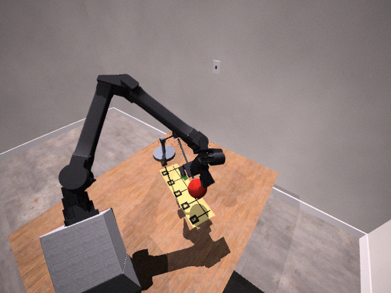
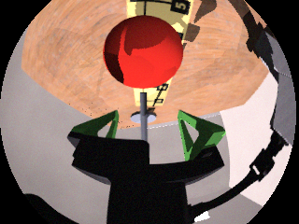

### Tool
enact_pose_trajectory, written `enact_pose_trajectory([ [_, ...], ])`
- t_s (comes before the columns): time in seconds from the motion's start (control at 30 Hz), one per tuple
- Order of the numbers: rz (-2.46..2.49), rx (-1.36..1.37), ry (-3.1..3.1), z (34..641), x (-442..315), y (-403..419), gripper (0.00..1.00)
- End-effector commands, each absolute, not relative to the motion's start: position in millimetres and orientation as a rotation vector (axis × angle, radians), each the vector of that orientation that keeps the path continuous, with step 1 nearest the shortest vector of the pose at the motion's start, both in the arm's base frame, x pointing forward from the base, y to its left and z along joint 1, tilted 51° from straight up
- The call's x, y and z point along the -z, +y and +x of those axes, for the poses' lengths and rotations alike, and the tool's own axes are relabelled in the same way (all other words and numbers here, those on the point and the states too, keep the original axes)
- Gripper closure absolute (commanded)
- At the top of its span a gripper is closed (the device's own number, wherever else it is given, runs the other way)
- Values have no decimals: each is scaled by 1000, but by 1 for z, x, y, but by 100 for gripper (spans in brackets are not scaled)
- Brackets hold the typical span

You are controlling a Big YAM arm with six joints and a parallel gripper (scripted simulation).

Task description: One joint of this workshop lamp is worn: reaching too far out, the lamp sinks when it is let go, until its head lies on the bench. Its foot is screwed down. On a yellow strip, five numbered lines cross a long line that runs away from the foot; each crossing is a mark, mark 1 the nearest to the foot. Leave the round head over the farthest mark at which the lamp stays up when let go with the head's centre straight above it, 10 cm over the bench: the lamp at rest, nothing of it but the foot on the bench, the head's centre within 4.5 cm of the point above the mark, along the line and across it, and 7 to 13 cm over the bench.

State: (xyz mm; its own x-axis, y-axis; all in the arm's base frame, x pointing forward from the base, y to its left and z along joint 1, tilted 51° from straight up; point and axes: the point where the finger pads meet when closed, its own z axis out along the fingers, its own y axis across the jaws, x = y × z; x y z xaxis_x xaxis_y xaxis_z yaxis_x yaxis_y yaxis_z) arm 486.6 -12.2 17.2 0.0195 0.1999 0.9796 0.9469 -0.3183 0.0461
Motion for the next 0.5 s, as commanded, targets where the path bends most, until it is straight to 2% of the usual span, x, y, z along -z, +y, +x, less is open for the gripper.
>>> enact_pose_trajectory([
  [0.0, -1610, 1374, -1193, 489, -23, -20, 0],
  [0.47, -1610, 1365, -1187, 487, -17, -19, 0],
])
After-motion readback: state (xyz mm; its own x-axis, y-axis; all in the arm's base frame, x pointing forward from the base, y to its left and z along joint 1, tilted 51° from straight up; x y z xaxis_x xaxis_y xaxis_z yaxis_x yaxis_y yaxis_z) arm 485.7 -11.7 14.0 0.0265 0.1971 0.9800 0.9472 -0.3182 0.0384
